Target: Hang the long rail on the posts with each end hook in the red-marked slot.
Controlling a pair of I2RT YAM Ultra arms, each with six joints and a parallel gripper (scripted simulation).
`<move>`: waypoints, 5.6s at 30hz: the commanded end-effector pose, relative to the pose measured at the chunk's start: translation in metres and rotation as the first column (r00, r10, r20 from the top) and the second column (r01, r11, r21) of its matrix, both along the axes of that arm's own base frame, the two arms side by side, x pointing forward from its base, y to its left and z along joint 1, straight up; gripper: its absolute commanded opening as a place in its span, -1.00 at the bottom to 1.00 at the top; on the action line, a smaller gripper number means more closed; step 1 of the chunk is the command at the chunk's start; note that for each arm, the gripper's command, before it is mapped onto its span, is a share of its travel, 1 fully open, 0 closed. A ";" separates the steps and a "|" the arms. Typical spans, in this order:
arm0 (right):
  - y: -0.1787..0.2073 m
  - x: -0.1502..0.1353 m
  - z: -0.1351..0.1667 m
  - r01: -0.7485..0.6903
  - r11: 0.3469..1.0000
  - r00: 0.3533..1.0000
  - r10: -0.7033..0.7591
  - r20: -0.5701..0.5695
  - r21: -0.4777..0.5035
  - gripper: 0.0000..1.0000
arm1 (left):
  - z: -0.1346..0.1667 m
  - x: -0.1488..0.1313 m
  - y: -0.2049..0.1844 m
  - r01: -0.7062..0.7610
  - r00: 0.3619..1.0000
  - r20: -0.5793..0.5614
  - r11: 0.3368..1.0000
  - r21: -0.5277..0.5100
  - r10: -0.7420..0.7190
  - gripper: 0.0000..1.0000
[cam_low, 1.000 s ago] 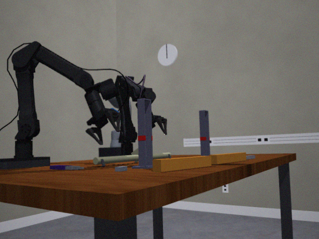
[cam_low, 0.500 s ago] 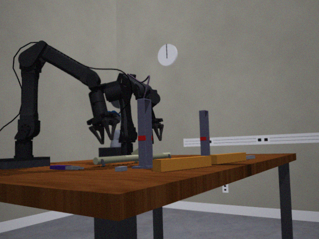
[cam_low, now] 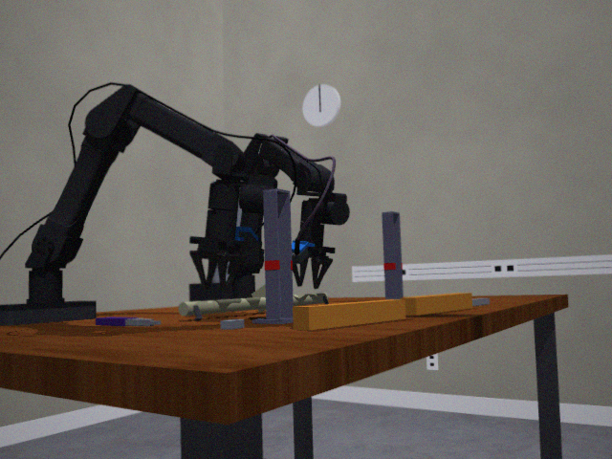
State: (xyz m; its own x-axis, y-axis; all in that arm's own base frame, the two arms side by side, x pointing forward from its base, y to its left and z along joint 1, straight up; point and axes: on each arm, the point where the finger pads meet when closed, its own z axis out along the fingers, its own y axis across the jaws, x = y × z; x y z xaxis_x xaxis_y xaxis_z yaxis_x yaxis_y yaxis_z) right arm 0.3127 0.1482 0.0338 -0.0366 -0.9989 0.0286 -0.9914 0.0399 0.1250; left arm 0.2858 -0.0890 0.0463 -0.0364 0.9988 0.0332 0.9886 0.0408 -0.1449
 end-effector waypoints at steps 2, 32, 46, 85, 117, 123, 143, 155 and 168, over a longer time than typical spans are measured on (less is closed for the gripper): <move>0.002 -0.003 0.004 0.005 0.999 0.991 0.000 -0.130 0.042 -0.04 | 0.006 0.001 -0.003 -0.001 0.995 -0.104 0.999 -0.048 -0.004 -0.04; 0.009 -0.007 -0.032 0.016 0.999 0.991 -0.010 -0.132 0.042 -0.04 | -0.026 -0.001 -0.009 -0.012 0.995 -0.103 0.999 -0.048 0.007 -0.04; 0.009 -0.008 -0.034 0.016 0.999 0.992 -0.010 -0.127 0.045 -0.21 | -0.035 -0.003 -0.009 -0.011 0.995 -0.102 0.999 -0.048 0.006 -0.04; 0.004 -0.006 -0.034 0.015 0.999 0.992 -0.011 -0.122 0.039 -0.63 | -0.034 -0.001 -0.005 -0.009 0.994 -0.106 0.999 -0.040 0.005 -0.47; 0.004 0.003 -0.023 0.011 0.999 0.997 -0.008 -0.078 0.037 -0.63 | -0.021 0.008 -0.004 -0.011 0.998 -0.057 0.999 -0.040 0.009 -0.62; 0.004 0.006 -0.016 0.007 0.999 1.000 -0.007 0.004 0.034 -0.63 | -0.014 0.010 -0.004 -0.011 1.000 0.025 0.999 -0.038 0.012 -0.62; 0.004 0.014 0.011 -0.001 1.000 0.881 -0.002 0.474 0.006 -0.63 | 0.012 0.018 -0.004 -0.006 0.873 0.488 1.000 -0.011 0.011 -0.62; 0.004 0.018 0.025 0.000 1.000 0.749 0.003 0.662 -0.005 -0.63 | 0.025 0.021 -0.003 -0.006 0.739 0.674 1.000 0.000 0.005 -0.62; 0.004 0.029 0.043 0.007 1.000 0.517 0.010 0.856 -0.016 -0.63 | 0.043 0.033 -0.003 -0.009 0.505 0.863 1.000 0.011 -0.005 -0.62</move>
